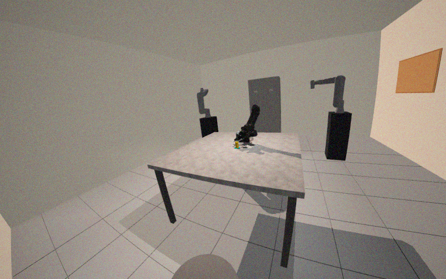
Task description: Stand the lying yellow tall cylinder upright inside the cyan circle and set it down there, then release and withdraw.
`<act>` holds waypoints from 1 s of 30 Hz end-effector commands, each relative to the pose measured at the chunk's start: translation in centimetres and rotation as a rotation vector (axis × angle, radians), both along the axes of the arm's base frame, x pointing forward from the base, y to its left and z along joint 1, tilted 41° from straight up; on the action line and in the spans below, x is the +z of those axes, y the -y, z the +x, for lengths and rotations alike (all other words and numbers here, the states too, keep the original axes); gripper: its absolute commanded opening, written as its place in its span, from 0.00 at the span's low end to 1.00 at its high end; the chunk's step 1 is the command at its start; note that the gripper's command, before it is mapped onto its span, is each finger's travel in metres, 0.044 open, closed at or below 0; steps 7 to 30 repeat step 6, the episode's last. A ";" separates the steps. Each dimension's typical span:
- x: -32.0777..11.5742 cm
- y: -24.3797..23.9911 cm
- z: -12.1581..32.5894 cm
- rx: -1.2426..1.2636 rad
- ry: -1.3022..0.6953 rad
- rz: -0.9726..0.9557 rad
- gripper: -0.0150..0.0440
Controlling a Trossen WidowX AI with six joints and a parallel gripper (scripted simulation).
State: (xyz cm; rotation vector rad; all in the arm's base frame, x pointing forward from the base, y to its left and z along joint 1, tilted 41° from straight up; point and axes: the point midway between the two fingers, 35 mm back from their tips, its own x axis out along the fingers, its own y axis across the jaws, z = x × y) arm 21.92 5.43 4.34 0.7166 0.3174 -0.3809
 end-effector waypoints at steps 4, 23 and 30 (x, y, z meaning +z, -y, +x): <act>1.3 1.0 0.2 0.009 -0.004 -0.012 0.93; 1.7 1.3 0.2 0.011 -0.002 -0.015 0.93; 1.7 1.3 0.2 0.011 -0.002 -0.015 0.93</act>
